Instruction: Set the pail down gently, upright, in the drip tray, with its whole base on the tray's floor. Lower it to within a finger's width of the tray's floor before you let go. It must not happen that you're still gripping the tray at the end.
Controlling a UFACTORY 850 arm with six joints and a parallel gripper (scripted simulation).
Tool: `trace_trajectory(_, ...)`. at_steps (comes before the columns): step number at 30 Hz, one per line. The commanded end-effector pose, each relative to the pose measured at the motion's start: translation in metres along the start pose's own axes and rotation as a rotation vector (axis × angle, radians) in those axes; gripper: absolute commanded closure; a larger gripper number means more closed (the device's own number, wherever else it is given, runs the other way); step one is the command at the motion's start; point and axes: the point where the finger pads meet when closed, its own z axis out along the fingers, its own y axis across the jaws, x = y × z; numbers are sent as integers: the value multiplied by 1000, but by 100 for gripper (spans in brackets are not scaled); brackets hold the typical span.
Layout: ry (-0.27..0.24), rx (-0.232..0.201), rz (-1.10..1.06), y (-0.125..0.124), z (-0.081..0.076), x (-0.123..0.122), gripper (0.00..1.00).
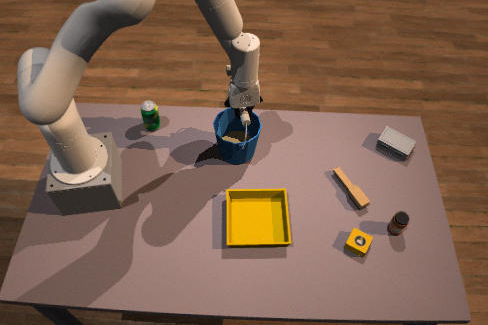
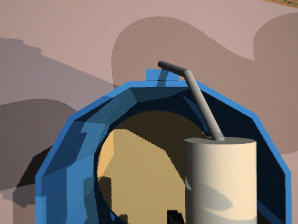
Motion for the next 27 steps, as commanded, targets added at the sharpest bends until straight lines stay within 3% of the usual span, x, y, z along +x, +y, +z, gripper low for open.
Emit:
trace_trajectory(1, 0, -2, 0, 1, -5, 0, 100)
trace_trajectory(27, 0, -2, 0, 1, -41, 0, 100)
